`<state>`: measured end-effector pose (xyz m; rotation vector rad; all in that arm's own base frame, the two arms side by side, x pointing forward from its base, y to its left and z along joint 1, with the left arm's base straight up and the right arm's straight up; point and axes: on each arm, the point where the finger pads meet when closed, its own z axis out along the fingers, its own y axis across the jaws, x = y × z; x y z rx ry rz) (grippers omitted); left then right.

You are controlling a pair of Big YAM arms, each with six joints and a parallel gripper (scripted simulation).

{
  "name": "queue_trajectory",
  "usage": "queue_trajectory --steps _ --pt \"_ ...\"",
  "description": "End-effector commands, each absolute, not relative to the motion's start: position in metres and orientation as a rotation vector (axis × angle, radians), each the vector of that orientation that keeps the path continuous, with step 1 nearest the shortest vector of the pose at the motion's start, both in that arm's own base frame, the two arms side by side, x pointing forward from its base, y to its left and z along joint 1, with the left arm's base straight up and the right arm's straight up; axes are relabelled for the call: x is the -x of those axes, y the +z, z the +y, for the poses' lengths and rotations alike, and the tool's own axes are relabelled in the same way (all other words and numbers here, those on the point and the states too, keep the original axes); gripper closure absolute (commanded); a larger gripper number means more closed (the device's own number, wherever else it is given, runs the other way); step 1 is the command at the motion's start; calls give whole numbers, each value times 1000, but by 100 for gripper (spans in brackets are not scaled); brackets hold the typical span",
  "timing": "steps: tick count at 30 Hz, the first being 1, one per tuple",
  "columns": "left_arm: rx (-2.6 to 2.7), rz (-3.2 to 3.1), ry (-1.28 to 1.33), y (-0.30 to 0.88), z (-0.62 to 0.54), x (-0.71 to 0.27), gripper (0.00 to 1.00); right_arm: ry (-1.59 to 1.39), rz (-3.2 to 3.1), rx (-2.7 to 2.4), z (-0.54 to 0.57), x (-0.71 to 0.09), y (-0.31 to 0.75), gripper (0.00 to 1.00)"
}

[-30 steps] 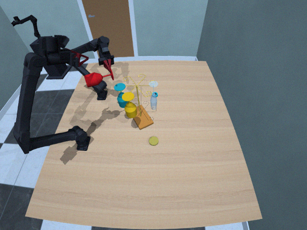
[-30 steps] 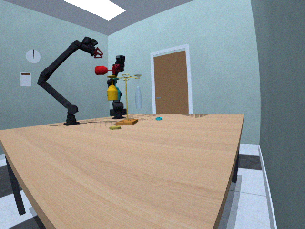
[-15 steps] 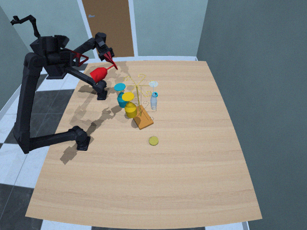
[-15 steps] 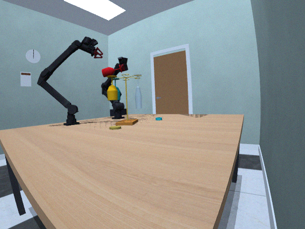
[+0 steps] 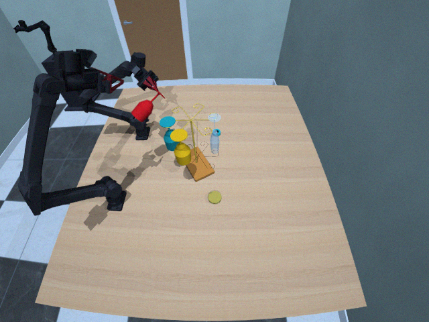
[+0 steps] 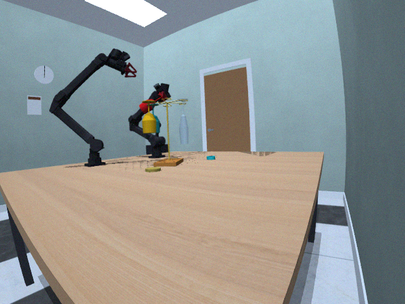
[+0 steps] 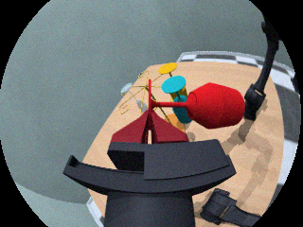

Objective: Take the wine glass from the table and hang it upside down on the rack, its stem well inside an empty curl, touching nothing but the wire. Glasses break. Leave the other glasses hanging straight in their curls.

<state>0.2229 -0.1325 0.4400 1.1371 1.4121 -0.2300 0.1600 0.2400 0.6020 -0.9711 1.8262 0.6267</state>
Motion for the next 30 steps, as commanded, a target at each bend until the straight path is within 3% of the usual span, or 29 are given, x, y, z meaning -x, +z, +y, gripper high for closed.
queue_trajectory --steps 1,21,30 --pt "-1234 1220 -69 446 -122 -226 100 626 1804 963 242 -162 614 0" --pt "-1494 721 197 416 -132 -219 100 626 1804 963 242 -162 614 0" --pt "-1531 468 384 453 -129 -211 100 626 1804 963 242 -162 614 0"
